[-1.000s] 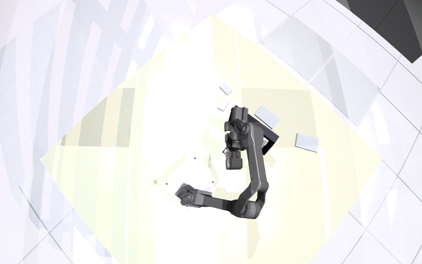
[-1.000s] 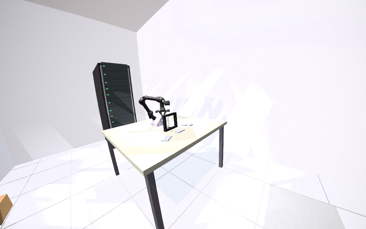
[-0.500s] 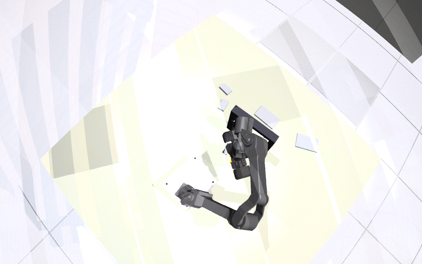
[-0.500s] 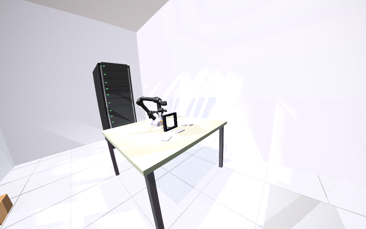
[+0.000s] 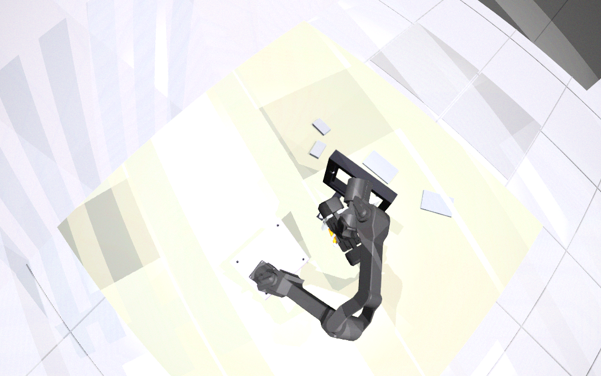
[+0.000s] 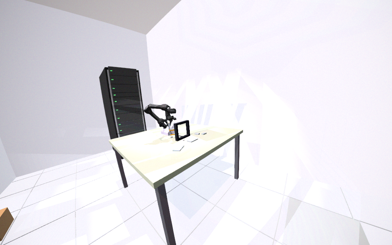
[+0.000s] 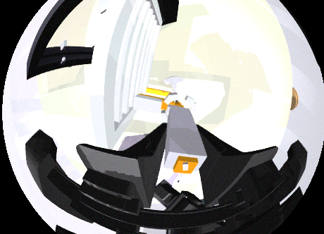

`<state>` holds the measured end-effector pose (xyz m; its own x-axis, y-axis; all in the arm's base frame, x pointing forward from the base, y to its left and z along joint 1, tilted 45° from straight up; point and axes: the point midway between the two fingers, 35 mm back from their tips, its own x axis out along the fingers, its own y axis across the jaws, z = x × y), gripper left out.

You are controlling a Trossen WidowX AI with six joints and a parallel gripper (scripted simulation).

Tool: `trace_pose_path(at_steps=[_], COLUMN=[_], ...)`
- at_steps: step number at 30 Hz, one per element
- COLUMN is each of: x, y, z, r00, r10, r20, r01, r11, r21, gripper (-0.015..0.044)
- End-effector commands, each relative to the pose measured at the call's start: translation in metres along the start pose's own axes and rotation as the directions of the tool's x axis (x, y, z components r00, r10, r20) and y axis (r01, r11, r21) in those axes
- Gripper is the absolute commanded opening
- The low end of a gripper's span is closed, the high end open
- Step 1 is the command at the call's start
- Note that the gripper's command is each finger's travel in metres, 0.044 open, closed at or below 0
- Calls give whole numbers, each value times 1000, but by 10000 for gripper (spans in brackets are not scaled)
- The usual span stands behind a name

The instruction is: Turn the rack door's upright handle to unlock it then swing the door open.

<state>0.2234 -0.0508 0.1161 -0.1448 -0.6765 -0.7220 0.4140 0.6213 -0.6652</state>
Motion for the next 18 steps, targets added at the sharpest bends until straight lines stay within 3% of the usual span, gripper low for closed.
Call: trace_pose_path(at_steps=[1, 18], x=[0, -1], y=[-10, -42], z=[3, 14], r00=[1000, 1000], r10=[-4, -5], r20=[9, 10], r01=[5, 8], r11=[997, 955], r21=[-82, -298], gripper=[17, 17])
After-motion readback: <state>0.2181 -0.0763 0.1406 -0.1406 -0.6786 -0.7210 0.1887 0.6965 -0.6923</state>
